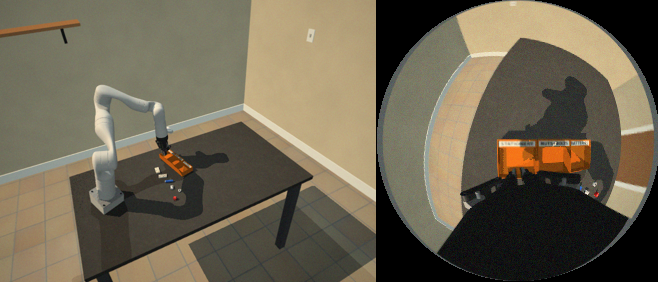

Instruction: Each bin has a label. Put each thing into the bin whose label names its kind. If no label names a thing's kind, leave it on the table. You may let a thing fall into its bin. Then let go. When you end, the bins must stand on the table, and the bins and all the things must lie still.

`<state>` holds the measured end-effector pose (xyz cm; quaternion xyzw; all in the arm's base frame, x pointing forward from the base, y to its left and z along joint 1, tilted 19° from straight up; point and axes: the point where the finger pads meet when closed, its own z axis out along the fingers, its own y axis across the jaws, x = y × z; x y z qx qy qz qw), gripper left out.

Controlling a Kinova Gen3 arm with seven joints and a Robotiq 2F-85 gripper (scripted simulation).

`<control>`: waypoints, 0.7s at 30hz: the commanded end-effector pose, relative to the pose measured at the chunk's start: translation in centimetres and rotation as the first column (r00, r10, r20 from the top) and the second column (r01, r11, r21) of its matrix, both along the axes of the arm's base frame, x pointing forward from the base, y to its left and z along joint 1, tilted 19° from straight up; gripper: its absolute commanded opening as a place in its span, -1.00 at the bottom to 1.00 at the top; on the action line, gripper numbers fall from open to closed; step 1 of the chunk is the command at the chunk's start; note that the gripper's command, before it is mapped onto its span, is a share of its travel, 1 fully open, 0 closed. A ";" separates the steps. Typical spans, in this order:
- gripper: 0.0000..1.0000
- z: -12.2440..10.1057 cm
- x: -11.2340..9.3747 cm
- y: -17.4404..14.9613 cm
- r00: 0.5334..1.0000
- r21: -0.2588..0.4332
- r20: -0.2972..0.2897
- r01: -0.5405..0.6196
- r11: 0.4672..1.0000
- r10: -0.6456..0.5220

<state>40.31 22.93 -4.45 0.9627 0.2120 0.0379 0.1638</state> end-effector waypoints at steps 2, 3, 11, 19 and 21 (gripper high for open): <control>-0.82 1.2 -0.4 0.5 1.000 0.003 -0.003 0.005 1.000 -0.005; -0.82 1.6 -0.4 0.6 1.000 0.004 -0.003 0.004 1.000 -0.004; -0.82 2.6 -0.6 1.1 1.000 0.007 -0.006 -0.001 1.000 0.002; -0.82 5.9 -1.0 2.0 1.000 0.004 -0.002 0.002 1.000 -0.002; -0.82 7.5 -1.3 2.5 1.000 0.003 -0.002 0.002 1.000 -0.002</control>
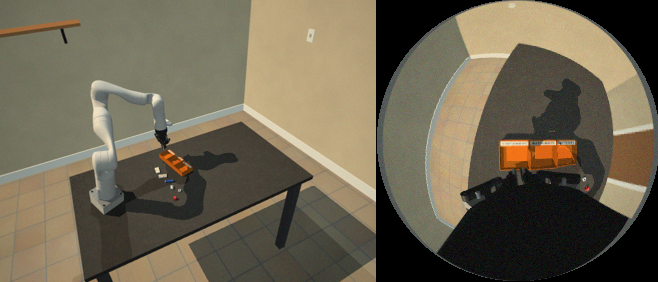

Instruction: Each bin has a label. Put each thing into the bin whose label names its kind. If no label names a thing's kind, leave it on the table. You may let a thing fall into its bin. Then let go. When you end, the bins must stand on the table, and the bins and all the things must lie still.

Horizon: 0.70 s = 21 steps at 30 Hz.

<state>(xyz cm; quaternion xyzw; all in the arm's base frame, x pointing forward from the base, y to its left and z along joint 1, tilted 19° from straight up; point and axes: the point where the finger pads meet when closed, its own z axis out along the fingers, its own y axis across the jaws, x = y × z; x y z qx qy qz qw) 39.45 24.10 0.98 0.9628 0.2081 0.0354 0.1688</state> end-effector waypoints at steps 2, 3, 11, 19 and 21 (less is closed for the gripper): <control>-0.82 3.6 -0.6 1.8 1.000 0.014 0.000 -0.006 1.000 0.006; -0.82 4.4 -0.8 2.0 1.000 0.014 0.000 -0.006 1.000 0.006; -0.82 9.8 -1.6 3.7 1.000 0.013 0.000 -0.005 1.000 0.005; -0.82 9.5 -1.4 3.6 1.000 0.015 0.000 -0.009 1.000 0.009; -0.82 9.5 -1.4 3.6 1.000 0.015 0.000 -0.009 1.000 0.009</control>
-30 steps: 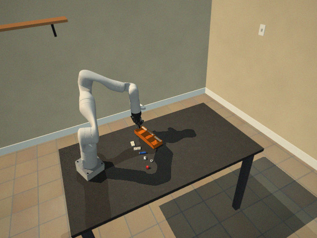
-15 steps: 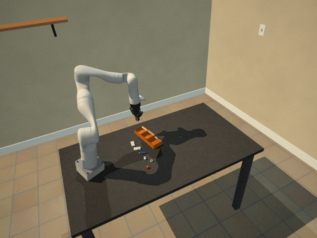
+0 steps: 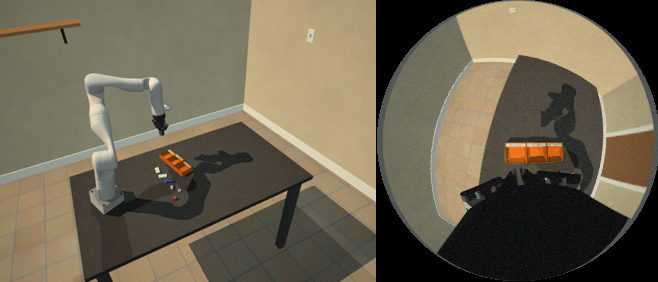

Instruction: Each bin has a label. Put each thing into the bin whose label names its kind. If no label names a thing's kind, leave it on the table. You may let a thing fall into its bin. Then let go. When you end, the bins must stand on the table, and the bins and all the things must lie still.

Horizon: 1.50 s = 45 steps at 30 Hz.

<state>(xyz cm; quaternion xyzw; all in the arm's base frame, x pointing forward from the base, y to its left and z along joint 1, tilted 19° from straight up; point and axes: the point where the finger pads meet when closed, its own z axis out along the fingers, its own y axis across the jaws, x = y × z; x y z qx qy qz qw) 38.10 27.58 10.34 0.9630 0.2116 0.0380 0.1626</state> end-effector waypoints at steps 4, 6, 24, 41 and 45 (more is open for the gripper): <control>-0.43 -0.6 -0.2 -3.2 0.978 0.041 0.066 0.198 0.979 -0.200; -0.43 -1.0 -0.4 -4.8 0.954 0.061 0.090 0.282 0.957 -0.287; -0.43 -4.3 -2.1 -17.6 0.749 0.172 0.163 0.619 0.766 -0.642; -0.43 -5.6 -3.0 -25.0 0.748 0.171 0.168 0.620 0.766 -0.642; -0.43 -5.6 -3.0 -24.8 0.740 0.172 0.167 0.629 0.758 -0.651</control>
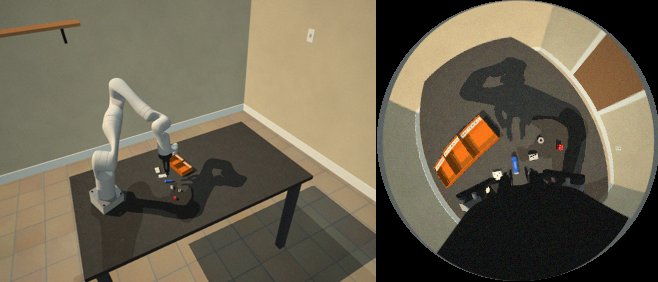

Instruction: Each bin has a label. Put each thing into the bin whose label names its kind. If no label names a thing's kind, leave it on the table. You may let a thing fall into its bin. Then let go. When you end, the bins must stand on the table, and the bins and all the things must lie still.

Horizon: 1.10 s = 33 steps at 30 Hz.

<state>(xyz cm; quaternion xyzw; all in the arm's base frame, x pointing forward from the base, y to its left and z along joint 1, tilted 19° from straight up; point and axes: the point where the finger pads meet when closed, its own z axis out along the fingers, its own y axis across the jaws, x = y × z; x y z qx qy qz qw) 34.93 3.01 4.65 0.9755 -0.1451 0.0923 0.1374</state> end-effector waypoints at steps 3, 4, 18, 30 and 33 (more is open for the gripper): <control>-0.43 0.0 0.2 0.1 1.000 0.000 0.005 0.010 1.000 -0.010; -0.43 -0.1 0.2 0.2 1.000 0.000 0.005 0.008 1.000 -0.008; -0.43 -0.2 0.1 0.6 1.000 0.001 -0.001 0.005 1.000 -0.005; -0.43 -0.3 0.0 0.8 1.000 0.002 -0.001 0.007 1.000 -0.007; -0.43 -0.2 0.1 0.6 1.000 0.000 0.003 0.005 1.000 -0.005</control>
